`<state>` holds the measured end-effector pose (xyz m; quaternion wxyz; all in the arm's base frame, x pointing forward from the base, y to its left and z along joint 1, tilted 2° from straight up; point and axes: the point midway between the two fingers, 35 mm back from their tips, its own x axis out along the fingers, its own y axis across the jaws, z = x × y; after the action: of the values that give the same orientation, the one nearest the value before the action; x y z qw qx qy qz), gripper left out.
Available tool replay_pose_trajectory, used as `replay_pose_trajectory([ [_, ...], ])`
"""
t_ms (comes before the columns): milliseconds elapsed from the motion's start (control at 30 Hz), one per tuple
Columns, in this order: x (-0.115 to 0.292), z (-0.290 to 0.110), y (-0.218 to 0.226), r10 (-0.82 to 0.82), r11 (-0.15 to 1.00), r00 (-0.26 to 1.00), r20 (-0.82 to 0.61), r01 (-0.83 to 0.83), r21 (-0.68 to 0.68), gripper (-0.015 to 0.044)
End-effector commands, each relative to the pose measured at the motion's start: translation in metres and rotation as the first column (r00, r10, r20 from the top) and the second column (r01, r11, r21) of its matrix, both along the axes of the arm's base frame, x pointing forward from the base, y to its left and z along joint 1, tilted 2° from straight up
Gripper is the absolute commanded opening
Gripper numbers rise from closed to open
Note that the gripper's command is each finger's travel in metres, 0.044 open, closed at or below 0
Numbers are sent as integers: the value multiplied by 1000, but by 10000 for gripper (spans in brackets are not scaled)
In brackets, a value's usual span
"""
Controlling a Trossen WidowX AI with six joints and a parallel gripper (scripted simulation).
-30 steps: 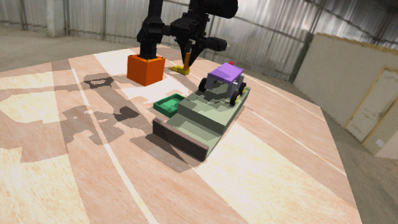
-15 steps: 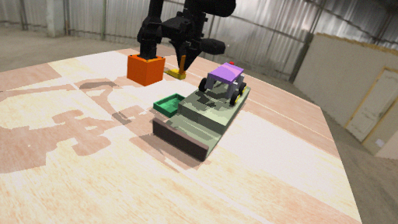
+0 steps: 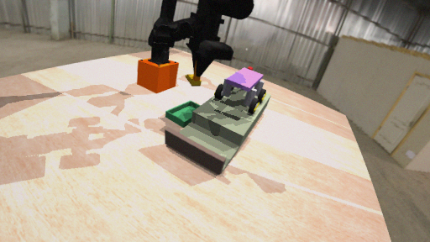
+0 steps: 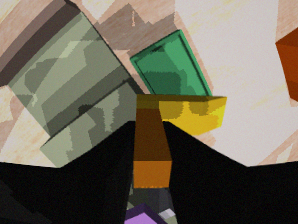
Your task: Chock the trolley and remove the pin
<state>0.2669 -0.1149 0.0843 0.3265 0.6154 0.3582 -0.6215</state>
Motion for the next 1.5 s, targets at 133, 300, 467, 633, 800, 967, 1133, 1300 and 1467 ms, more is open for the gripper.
replay_pose_trajectory([
  [133, 2, 2, -1, -271, 962, 963, -7, 271, 10, 0],
  [300, 2, 2, -2, -440, 898, 898, -19, 440, 14, 0],
  [467, 2, 2, -3, -594, 804, 804, -33, 594, 14, 0],
  [633, 2, 2, -3, -728, 684, 684, -48, 729, 11, 0],
  [800, 2, 2, -3, -764, 644, 643, -53, 765, 9, 0],
  [967, 7, 1, -4, -779, 625, 624, -54, 781, 9, 0],
  [1133, 22, -3, -4, -801, 596, 595, -55, 803, 10, 0],
  [1300, 32, -4, -4, -802, 596, 595, -55, 803, 10, 0],
  [1467, 30, -12, -3, -802, 596, 595, -55, 803, 10, 0],
])
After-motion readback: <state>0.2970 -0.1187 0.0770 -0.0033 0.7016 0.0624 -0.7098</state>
